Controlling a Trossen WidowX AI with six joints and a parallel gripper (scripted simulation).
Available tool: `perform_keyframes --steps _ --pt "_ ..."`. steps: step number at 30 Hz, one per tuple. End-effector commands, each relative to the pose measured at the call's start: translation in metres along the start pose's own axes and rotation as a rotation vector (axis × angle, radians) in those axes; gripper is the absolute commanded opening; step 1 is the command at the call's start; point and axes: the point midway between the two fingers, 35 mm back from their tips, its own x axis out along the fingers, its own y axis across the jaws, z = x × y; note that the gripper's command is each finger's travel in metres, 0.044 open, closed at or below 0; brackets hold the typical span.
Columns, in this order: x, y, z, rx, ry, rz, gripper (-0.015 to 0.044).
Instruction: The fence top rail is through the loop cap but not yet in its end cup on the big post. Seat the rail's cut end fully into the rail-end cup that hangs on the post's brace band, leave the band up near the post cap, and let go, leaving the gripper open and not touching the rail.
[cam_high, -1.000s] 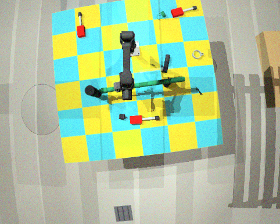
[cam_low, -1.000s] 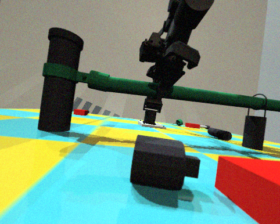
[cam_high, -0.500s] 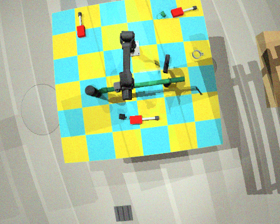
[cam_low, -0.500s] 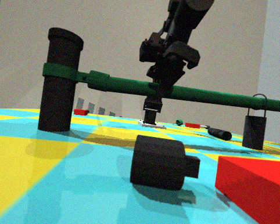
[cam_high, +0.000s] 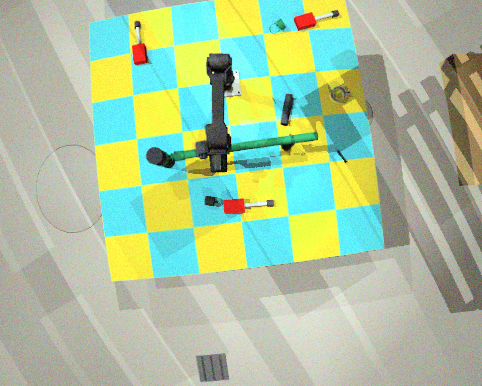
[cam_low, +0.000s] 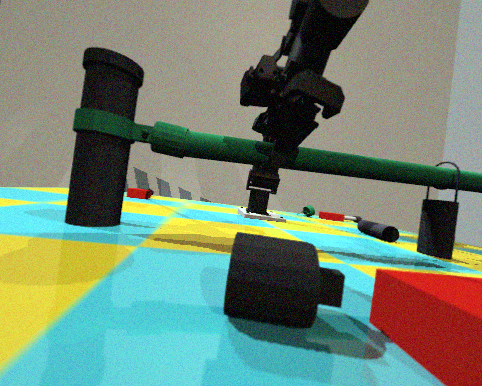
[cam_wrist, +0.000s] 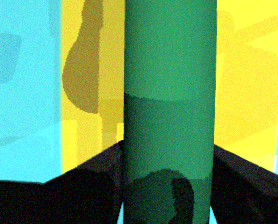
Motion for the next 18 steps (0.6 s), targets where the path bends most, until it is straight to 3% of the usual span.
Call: perform_keyframes --steps 1,18 --pt "-0.0029 -0.0004 0.0025 0.002 -0.011 0.003 0.0000" --pt "-0.0045 -0.0007 0.0046 0.002 -0.013 0.003 0.0000"
